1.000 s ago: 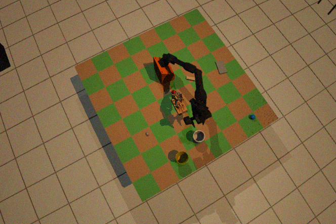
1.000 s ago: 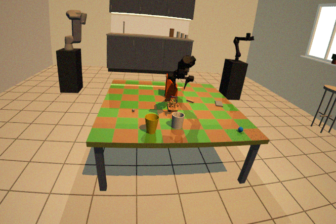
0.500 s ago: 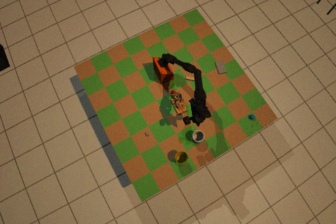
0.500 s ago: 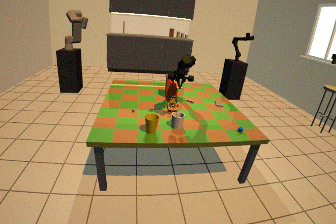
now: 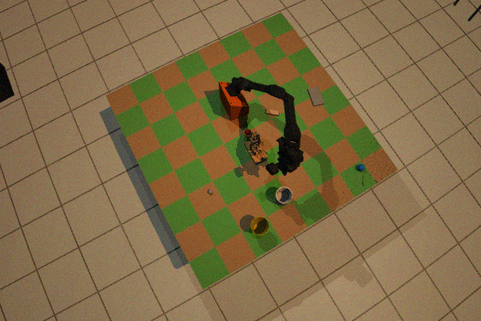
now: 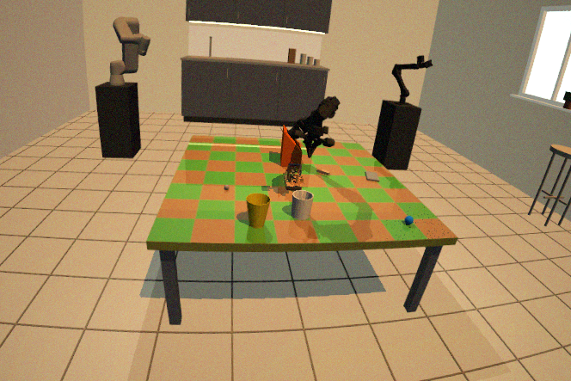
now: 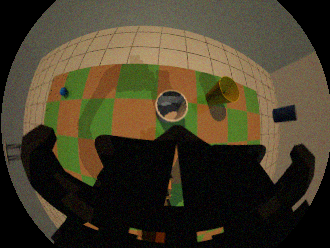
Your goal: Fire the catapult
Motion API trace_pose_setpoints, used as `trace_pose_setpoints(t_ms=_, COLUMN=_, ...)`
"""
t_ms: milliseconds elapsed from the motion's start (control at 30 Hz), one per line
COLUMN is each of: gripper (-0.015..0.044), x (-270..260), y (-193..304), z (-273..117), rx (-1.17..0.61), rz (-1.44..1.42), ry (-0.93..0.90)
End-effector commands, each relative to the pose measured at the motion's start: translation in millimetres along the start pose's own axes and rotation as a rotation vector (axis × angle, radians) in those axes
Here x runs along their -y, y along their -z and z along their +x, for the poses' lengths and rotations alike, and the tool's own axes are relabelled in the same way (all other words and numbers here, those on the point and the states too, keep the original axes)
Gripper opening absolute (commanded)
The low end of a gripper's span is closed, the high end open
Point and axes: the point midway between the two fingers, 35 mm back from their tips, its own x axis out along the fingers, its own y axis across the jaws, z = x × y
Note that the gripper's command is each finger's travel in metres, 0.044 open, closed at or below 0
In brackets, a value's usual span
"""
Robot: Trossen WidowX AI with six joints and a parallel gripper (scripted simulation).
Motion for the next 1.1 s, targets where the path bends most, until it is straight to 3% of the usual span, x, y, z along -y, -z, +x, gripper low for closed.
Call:
trace_pose_setpoints(t_ms=0, gripper=0.0, x=-13.5, y=14.7, z=-0.2, rx=-0.035, rz=-0.098, ry=0.031)
trace_pose_setpoints(t_ms=1067, gripper=0.0, x=-75.1, y=185.7, z=-13.6, rx=-0.449, rz=-0.919, ry=0.167)
